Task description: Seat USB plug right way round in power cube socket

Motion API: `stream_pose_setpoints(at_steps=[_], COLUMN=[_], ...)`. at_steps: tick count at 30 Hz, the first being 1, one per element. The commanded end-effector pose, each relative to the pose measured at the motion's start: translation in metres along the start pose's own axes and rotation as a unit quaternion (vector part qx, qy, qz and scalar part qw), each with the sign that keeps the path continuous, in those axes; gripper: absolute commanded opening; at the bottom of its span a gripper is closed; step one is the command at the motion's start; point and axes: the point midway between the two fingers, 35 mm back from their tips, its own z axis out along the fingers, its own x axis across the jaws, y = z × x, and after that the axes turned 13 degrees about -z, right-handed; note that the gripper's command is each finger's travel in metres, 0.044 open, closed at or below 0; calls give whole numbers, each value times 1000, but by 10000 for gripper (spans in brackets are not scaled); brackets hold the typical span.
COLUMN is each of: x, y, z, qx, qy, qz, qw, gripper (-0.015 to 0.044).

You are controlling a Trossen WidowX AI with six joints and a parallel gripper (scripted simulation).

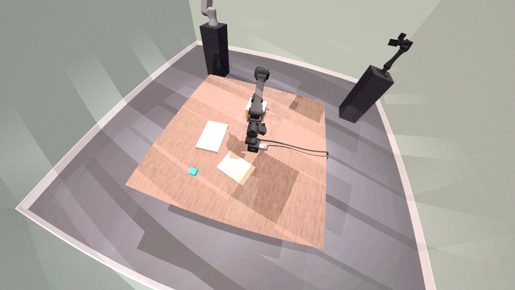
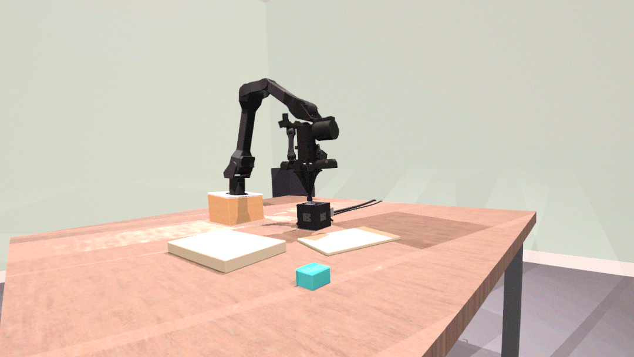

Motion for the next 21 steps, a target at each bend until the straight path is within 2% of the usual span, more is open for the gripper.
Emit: stream_pose_setpoints(at_steps=[1,21], x=[0,0], y=[0,0], z=[2,4], qx=[0,0], qy=[2,2], qz=[2,2], qw=[1000,1000], gripper=[0,0])
